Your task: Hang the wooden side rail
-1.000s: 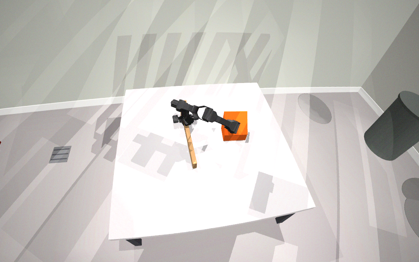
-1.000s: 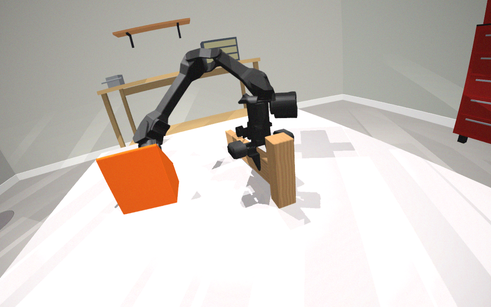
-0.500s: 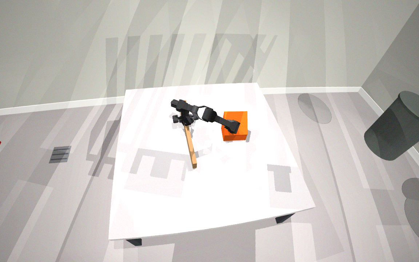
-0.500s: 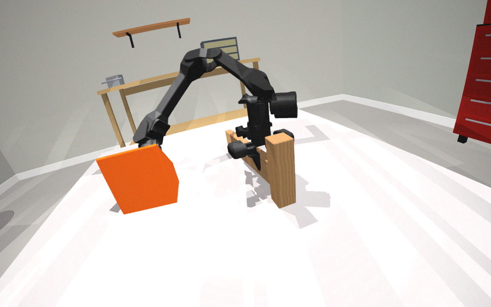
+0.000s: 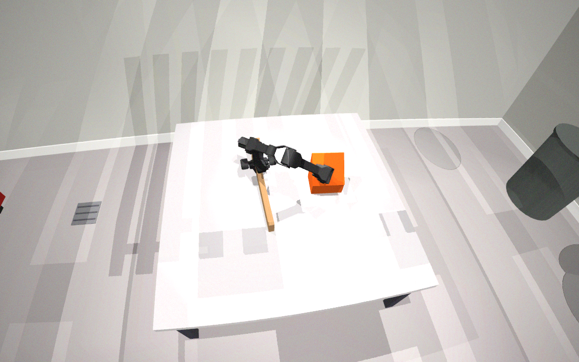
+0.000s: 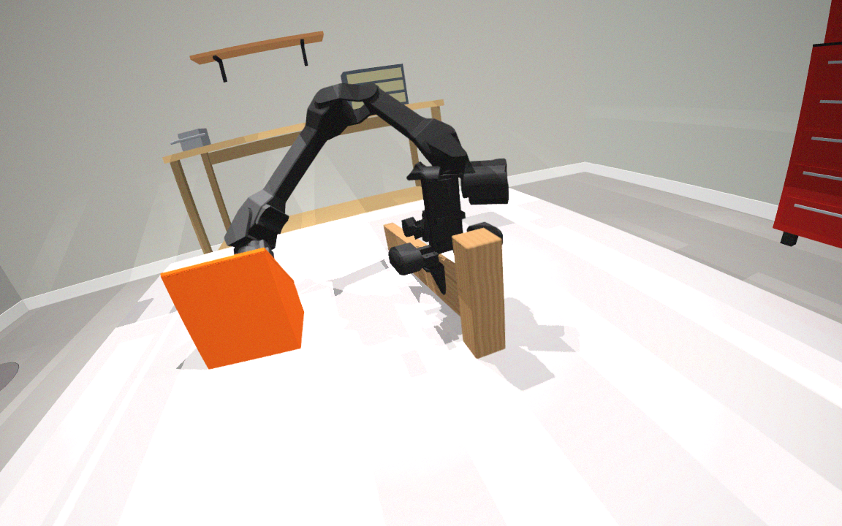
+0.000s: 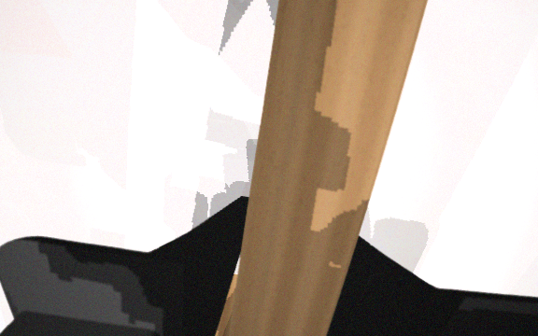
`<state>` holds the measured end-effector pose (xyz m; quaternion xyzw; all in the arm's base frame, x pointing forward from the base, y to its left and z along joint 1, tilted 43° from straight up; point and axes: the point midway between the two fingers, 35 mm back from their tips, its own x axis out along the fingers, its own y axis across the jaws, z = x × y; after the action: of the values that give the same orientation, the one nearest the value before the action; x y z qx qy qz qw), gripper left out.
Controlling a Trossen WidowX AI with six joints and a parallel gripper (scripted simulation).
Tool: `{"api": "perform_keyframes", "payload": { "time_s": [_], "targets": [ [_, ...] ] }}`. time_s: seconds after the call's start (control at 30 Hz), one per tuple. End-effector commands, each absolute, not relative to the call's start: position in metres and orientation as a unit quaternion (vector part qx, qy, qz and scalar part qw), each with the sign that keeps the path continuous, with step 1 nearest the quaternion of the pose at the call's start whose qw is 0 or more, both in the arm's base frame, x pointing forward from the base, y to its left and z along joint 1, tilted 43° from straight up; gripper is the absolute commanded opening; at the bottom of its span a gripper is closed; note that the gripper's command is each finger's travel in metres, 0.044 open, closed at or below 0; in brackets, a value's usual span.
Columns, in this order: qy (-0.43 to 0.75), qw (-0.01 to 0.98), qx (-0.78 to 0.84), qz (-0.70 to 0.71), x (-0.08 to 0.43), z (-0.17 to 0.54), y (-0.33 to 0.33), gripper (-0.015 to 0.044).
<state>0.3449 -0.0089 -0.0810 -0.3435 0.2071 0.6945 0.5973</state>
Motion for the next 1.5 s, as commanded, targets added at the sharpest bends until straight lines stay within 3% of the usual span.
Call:
{"api": "perform_keyframes", "payload": {
  "time_s": [0.0,1.47],
  "targets": [
    [0.213,0.598,-0.347,0.690,0.3451,-0.0832,-0.0143,0.0000],
    [0.212,0.598,-0.347,0.690,0.3448,-0.0886,-0.0093,0.0000]
  ]
}}
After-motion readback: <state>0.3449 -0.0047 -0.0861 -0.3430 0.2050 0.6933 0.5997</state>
